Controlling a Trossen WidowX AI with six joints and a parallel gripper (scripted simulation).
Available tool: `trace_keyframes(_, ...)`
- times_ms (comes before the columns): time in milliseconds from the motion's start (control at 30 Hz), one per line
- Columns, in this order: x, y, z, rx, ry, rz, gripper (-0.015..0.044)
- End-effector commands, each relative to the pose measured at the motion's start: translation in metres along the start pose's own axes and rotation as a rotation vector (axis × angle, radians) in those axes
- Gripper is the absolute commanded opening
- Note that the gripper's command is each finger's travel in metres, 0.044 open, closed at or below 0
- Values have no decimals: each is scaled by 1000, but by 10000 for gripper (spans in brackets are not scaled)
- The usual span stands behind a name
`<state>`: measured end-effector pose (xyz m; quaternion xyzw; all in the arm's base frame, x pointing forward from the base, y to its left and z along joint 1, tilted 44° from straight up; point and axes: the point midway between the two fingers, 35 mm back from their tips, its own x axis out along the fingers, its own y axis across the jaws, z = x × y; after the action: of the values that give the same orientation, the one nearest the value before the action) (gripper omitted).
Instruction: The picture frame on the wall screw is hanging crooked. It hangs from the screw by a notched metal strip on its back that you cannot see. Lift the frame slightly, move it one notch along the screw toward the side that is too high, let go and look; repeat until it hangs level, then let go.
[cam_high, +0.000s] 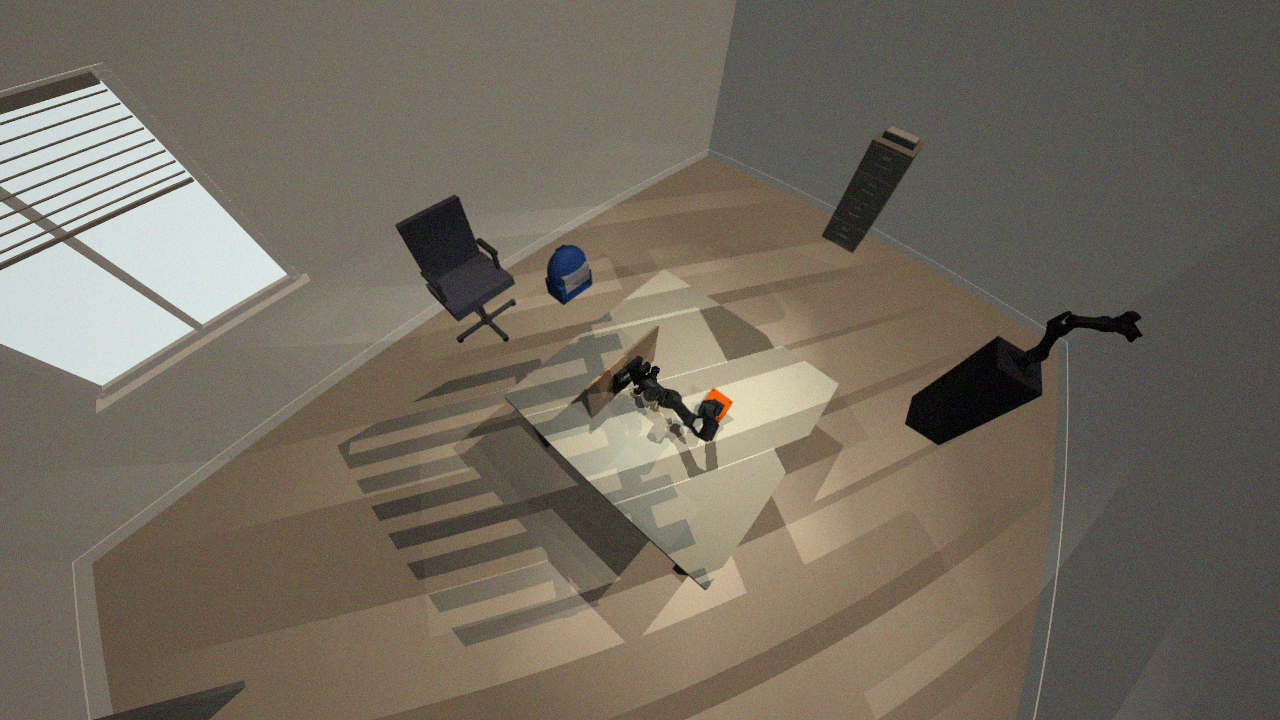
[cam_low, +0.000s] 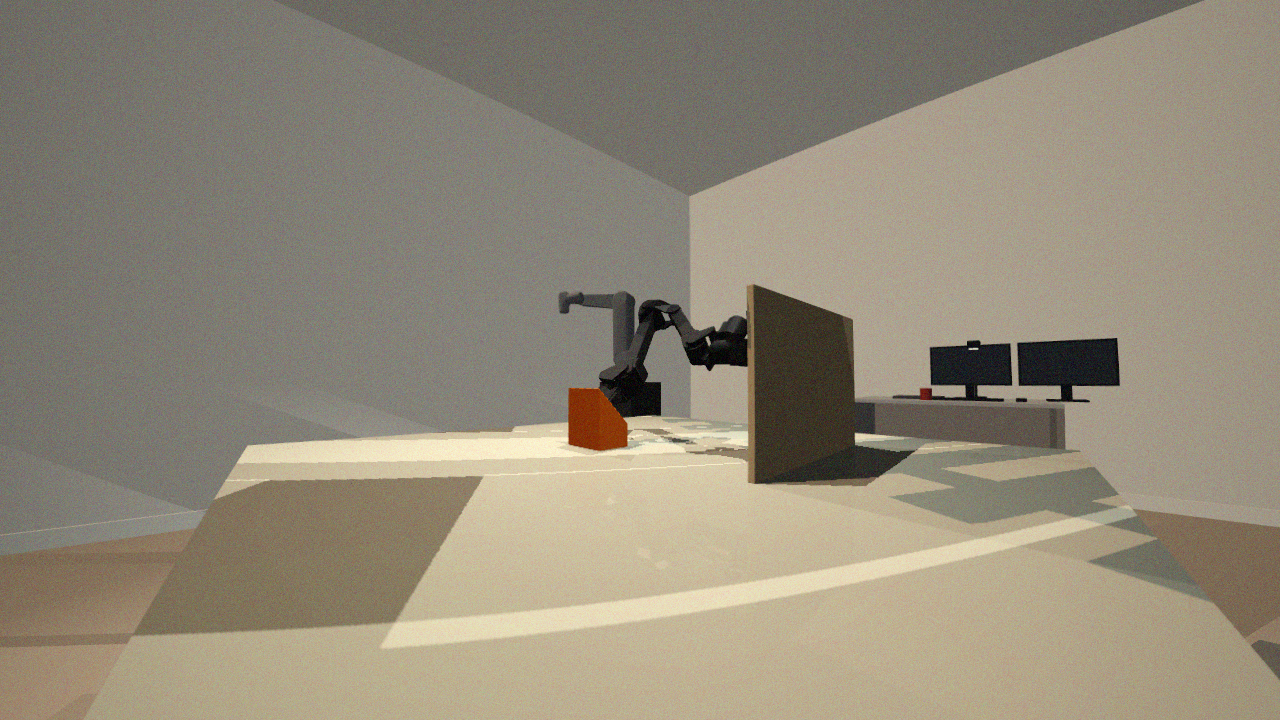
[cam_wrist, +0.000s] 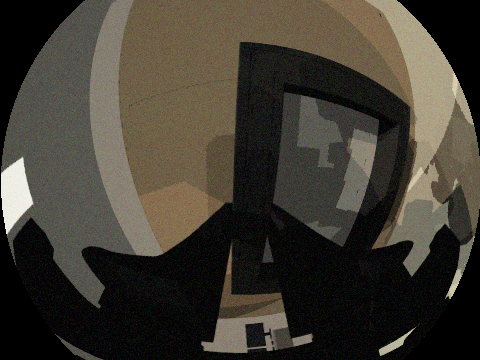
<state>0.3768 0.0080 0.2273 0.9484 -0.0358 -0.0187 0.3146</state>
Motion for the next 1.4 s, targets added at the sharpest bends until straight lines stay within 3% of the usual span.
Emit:
trace_keyframes(0, -1, 6, -4, -2, 8, 19, 0)
trace_keyframes(1367, -1, 7, -10, -1, 8, 20, 0)
